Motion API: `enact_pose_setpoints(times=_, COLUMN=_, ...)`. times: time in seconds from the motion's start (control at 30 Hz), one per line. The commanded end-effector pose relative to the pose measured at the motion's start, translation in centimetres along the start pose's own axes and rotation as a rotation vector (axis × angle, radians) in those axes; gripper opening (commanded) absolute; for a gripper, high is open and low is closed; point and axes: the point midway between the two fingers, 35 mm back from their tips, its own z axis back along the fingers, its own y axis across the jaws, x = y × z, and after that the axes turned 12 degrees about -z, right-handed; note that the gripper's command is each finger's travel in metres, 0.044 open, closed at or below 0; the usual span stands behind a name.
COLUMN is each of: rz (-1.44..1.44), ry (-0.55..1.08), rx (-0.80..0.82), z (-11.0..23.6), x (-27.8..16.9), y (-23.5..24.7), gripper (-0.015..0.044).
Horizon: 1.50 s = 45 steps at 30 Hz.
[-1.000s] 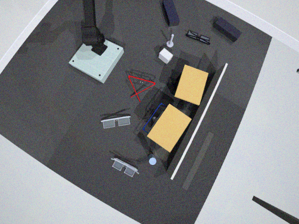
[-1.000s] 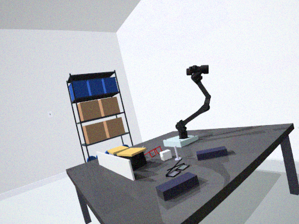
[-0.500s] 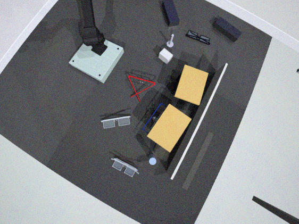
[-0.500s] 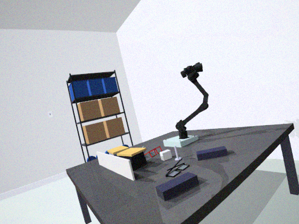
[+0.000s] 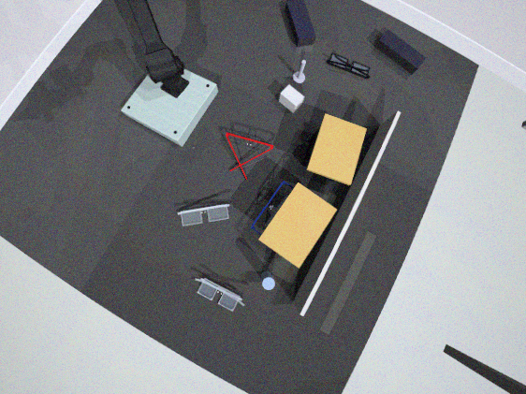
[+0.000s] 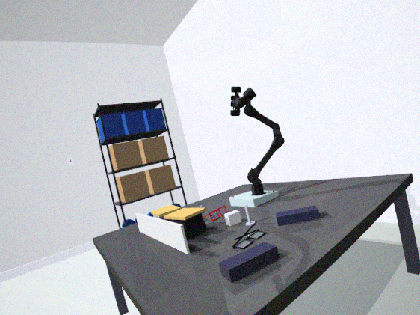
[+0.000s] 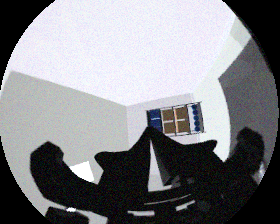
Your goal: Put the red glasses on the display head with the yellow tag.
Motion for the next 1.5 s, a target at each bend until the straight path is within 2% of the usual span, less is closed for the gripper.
enact_pose_setpoints(times=0.0, rz=0.299, ry=0.199, rx=-0.024, z=0.1, x=-6.4, y=-3.2, gripper=0.0)
enact_pose_setpoints(times=0.17, rz=0.609, ry=0.476, rx=0.009, z=2.3, x=-13.4, y=-7.5, gripper=0.0)
enact_pose_setpoints(times=0.37, rz=0.973, ry=0.8, rx=0.1, z=7.0, x=-20.5, y=-12.9, gripper=0.0)
enact_pose_setpoints(times=0.57, rz=1.32, ry=1.144, rx=0.276, z=14.0, x=-25.9, y=-18.8, gripper=0.0)
enact_pose_setpoints(times=0.77, rz=1.602, ry=1.492, rx=0.546, z=22.6, x=-28.4, y=-24.4, gripper=0.0)
enact_pose_setpoints(times=0.93, rz=1.766, ry=1.777, rx=0.841, z=30.2, x=-28.3, y=-28.6, gripper=0.0)
enact_pose_setpoints(times=1.1, rz=1.863, ry=2.053, rx=1.214, z=37.5, x=-26.1, y=-32.4, gripper=0.0)
enact_pose_setpoints(times=1.3, rz=1.845, ry=2.366, rx=1.777, z=45.2, x=-20.9, y=-36.4, gripper=0.0)
enact_pose_setpoints(times=1.47, rz=1.631, ry=2.593, rx=2.343, z=50.3, x=-14.7, y=-38.9, gripper=0.0)
